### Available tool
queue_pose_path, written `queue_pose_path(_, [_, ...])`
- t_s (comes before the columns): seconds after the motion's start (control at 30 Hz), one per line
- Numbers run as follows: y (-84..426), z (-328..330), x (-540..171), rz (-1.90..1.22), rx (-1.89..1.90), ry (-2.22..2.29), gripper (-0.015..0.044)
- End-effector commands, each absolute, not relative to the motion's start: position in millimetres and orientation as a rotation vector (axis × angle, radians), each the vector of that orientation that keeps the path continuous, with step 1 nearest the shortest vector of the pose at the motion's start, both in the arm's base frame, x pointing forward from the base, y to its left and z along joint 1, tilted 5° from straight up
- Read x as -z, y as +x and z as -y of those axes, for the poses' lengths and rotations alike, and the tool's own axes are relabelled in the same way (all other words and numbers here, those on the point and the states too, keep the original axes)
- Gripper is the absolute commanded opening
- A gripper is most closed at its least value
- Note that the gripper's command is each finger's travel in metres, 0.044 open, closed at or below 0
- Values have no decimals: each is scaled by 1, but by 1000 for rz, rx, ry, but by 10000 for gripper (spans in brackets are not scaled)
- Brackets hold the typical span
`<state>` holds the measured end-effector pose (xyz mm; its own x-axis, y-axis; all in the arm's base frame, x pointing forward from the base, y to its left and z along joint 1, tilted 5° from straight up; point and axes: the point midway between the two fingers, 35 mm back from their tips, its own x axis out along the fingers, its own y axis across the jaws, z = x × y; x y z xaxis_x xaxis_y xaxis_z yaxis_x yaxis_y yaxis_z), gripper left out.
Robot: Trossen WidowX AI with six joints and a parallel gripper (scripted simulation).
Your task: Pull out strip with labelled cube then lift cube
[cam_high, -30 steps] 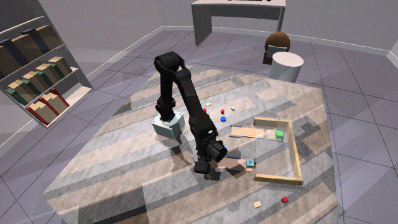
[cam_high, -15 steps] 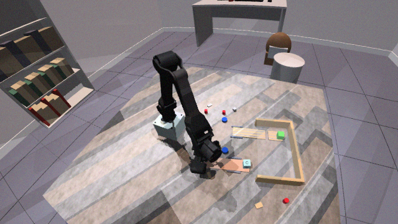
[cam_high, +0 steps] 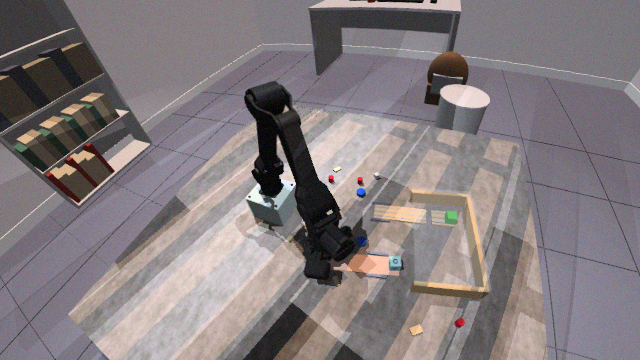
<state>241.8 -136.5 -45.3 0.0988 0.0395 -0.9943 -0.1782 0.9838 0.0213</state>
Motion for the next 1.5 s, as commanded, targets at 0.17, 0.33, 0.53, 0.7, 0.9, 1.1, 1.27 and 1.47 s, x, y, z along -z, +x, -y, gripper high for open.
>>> queue_pose_path(0.17, [233,134,51,-1493,-172,-106,0])
queue_pose_path(0.33, [233,134,51,-1493,-172,-106,0])
queue_pose_path(0.53, [233,134,51,-1493,-172,-106,0])
queue_pose_path(0.7, [233,134,51,-1493,-172,-106,0])
queue_pose_path(0.9, [241,139,13,-1486,-169,-108,0])
queue_pose_path(1.1, [243,139,3,-1491,-182,-118,26])
queue_pose_path(1.27, [269,135,-1,-1480,-257,-198,157])
queue_pose_path(1.47, [291,131,-6,-1478,-257,-199,315])
